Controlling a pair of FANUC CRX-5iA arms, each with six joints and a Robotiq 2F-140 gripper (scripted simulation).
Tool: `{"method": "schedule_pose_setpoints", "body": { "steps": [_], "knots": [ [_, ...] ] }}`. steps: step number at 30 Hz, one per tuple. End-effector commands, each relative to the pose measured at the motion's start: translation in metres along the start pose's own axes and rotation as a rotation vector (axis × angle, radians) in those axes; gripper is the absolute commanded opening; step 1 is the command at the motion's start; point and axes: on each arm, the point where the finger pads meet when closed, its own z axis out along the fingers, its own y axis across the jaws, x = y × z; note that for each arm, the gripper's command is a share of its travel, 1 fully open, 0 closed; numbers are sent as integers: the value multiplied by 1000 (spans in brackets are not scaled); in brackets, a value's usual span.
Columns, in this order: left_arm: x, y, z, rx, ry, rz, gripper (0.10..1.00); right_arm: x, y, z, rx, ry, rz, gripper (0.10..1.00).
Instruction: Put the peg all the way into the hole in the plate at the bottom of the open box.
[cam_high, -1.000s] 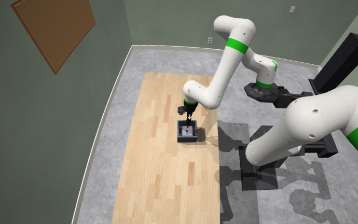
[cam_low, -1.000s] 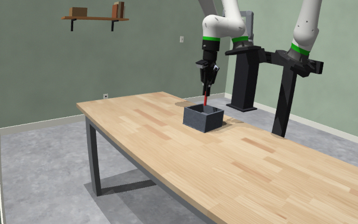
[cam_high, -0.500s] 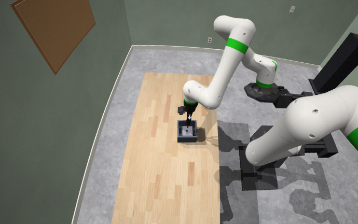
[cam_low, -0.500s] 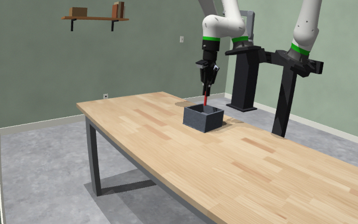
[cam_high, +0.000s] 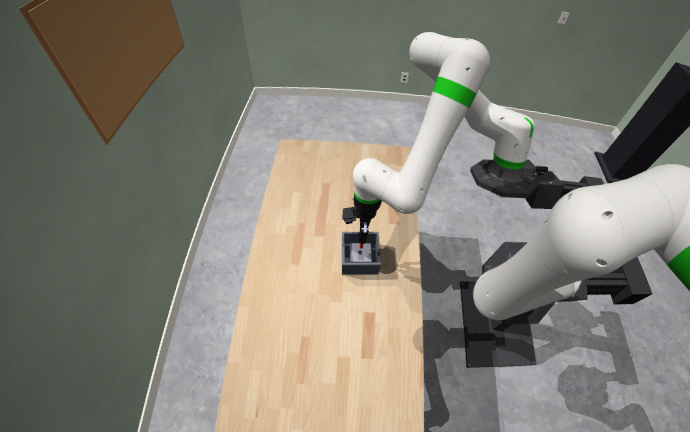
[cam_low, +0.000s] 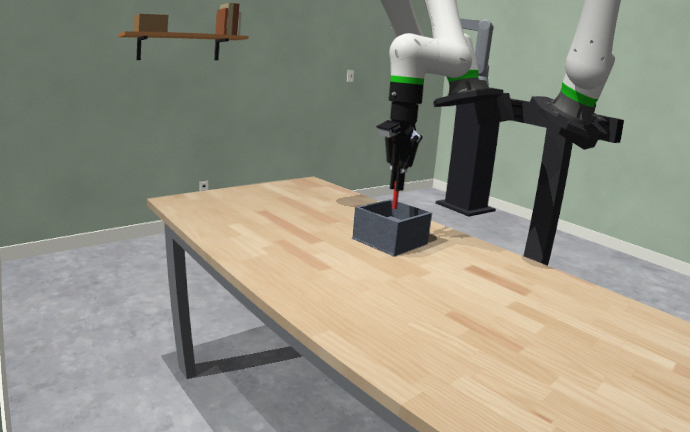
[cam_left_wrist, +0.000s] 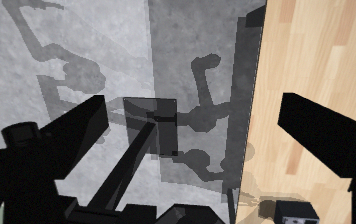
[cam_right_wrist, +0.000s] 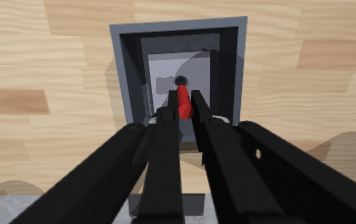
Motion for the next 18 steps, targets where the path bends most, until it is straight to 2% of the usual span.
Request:
{"method": "schedule_pose_setpoints", "body": {
  "steps": [1,11,18],
  "knots": [
    [0,0,-1,0,2,0,1000,1,0,6,0,1,0,99],
    [0,0,-1,0,2,0,1000,1,0,30,0,1,0,99],
    [0,0,-1,0,2,0,1000,1,0,36,0,1,0,99]
  ]
}}
